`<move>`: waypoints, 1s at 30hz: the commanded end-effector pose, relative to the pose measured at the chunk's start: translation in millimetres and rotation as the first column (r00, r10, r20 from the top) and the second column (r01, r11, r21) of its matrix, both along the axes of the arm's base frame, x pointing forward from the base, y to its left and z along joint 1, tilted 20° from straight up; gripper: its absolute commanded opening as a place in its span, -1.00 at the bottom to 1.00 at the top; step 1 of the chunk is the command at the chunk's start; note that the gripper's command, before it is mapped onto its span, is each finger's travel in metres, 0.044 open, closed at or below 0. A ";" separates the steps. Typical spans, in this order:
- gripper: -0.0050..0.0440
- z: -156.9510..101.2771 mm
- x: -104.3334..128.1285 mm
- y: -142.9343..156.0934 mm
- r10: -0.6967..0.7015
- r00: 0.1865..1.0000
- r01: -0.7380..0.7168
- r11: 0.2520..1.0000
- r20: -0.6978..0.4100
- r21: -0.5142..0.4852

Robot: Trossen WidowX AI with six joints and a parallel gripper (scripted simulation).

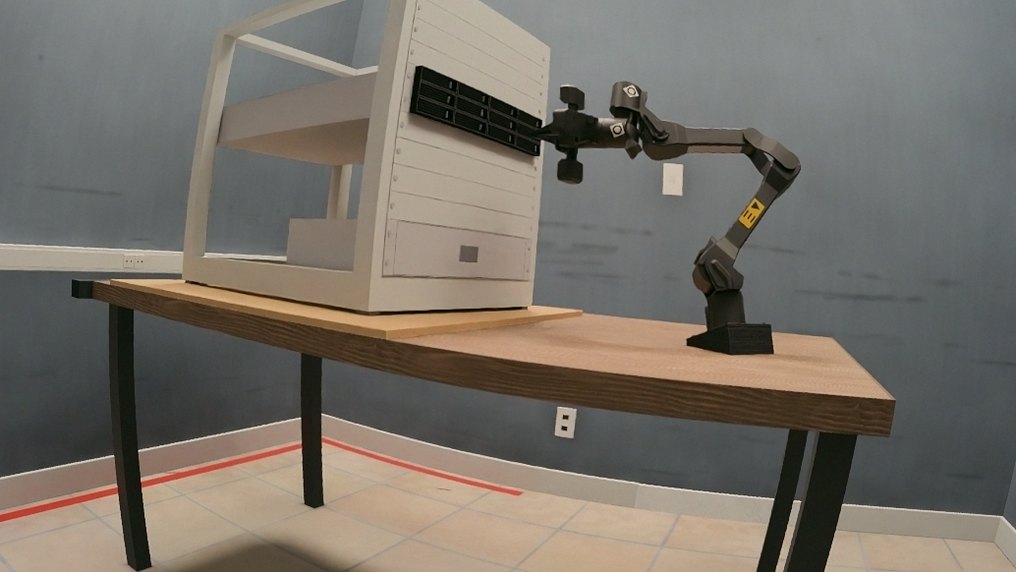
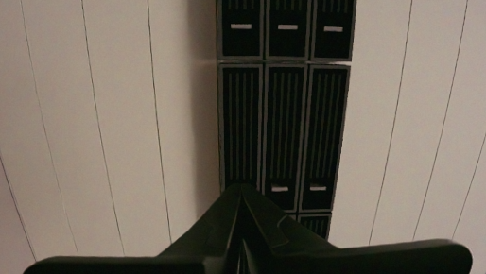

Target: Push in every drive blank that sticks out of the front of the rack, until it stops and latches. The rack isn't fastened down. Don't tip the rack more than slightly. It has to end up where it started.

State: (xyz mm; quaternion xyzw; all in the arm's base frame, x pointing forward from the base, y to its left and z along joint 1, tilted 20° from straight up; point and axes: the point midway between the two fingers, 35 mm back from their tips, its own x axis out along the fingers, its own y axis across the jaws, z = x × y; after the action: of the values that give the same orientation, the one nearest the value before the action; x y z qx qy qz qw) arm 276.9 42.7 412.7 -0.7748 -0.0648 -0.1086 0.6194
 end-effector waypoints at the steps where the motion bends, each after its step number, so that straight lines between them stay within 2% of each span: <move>1: -1.00 5.7 1.0 -2.1 0.003 1.000 -0.004 1.000 0.022 0.008; 5: -1.00 8.5 10.7 -2.4 0.003 1.000 -0.004 1.000 0.022 0.008; 20: -1.00 8.5 10.9 -2.4 0.003 1.000 -0.004 1.000 0.022 0.008; 23: -1.00 4.7 2.5 -1.3 0.000 1.000 0.000 1.000 0.019 0.005; 25: -1.00 1.7 -13.9 1.4 0.001 1.000 -0.001 1.000 0.022 0.005; 27: -1.00 1.7 -13.9 1.4 0.001 1.000 -0.001 1.000 0.022 0.005; 30: -1.00 -7.4 -44.4 2.3 0.002 1.000 -0.002 1.000 0.024 0.006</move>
State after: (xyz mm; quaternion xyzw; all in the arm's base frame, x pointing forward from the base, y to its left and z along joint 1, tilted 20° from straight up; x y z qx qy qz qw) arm 264.6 45.3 408.7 -0.7743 -0.0695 -0.1095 0.6193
